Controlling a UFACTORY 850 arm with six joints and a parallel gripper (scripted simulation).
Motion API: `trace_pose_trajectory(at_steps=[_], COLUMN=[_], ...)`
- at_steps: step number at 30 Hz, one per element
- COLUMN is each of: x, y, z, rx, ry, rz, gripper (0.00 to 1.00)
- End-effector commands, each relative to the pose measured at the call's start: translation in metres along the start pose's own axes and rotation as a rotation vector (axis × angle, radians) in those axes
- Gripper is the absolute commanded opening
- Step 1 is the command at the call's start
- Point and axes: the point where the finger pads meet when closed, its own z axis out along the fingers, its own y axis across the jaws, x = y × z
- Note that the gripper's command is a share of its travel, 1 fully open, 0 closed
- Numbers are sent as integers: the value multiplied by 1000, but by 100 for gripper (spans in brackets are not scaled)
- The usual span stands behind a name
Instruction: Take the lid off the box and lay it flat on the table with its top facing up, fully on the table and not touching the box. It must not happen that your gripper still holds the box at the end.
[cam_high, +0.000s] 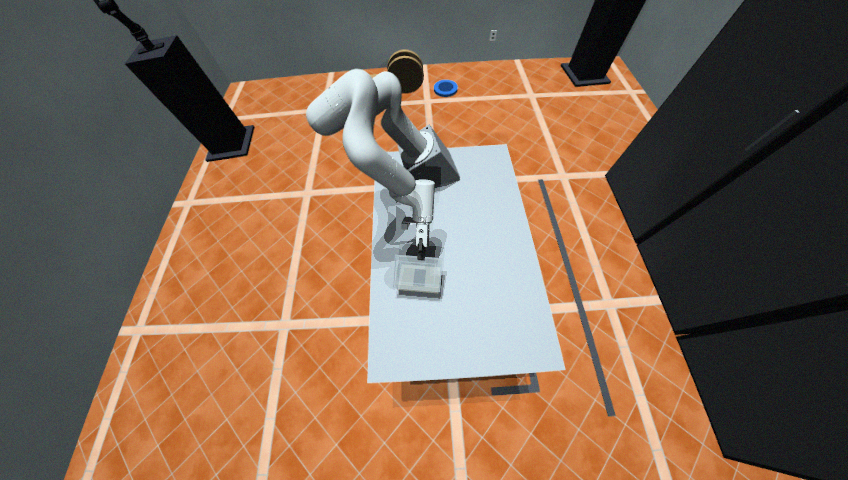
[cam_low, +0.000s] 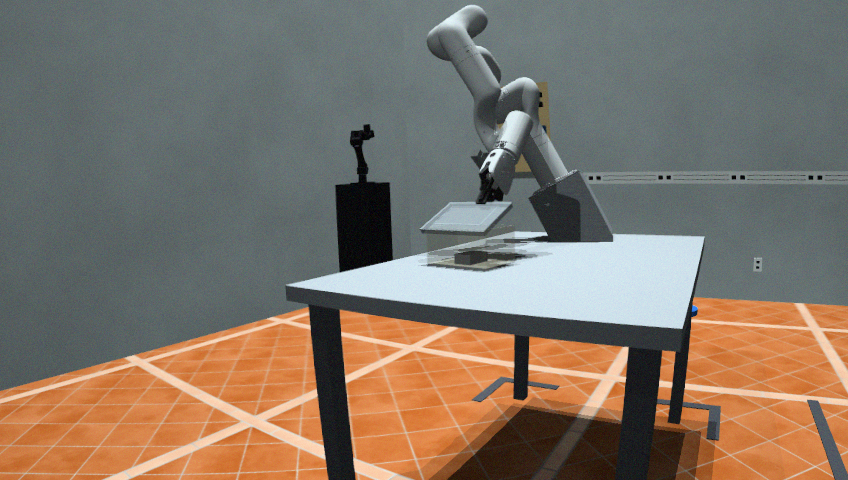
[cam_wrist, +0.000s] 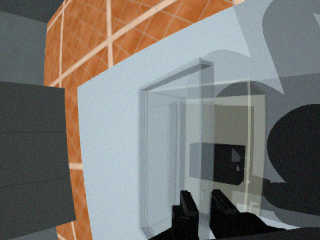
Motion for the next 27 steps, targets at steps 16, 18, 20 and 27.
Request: trace_pose_trajectory(at_steps=[16, 18, 20, 27], x=[0, 0, 0, 0], y=[-25, -26, -26, -30], z=[-9, -10, -10, -15], rx=[1, 1, 1, 1], ry=[0, 0, 0, 0], rz=[0, 0, 0, 0], gripper=[0, 0, 0, 0])
